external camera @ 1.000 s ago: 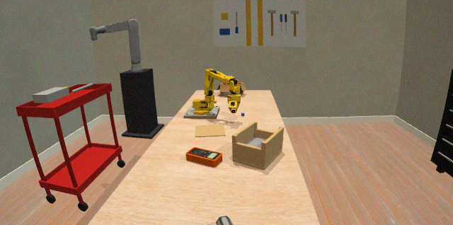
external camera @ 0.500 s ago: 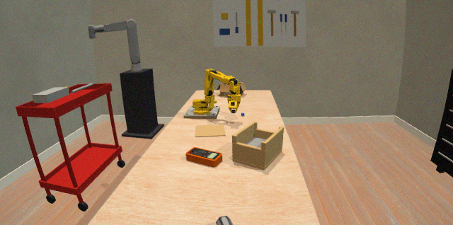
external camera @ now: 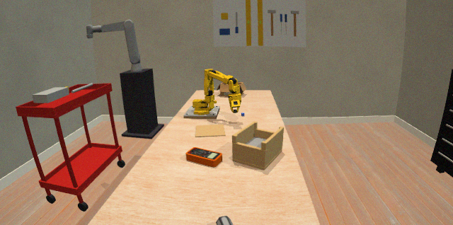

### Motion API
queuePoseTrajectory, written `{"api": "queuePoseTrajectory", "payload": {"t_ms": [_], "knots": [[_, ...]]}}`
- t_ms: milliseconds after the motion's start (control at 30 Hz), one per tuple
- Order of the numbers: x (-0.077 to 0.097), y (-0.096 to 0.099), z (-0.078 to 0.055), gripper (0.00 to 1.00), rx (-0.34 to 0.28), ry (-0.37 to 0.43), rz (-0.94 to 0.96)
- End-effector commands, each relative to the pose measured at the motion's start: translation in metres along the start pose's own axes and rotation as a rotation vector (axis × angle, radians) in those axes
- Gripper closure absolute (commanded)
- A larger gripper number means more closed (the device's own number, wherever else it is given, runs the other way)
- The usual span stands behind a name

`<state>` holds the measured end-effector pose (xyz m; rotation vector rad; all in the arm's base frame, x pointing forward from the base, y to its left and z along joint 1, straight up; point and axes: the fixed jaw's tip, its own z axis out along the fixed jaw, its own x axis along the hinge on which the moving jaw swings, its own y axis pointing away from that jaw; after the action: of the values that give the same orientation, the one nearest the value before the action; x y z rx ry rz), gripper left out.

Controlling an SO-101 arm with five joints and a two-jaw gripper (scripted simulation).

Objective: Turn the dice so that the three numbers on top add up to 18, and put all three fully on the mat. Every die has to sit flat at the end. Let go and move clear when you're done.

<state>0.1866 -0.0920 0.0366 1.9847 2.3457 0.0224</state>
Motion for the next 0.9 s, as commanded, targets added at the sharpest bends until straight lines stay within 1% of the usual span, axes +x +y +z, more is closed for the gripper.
{"api": "queuePoseTrajectory", "payload": {"t_ms": [0,233,667,767,867], "knots": [[-0.002,0.001,-0.001,1.00,-0.037,-0.030,-0.063],[-0.006,0.006,-0.002,1.00,-0.086,-0.080,-0.181],[-0.007,0.007,-0.001,1.00,-0.106,-0.102,-0.217],[-0.008,0.009,0.000,1.00,-0.134,-0.134,-0.252],[-0.010,0.012,0.001,1.00,-0.176,-0.187,-0.309]]}}
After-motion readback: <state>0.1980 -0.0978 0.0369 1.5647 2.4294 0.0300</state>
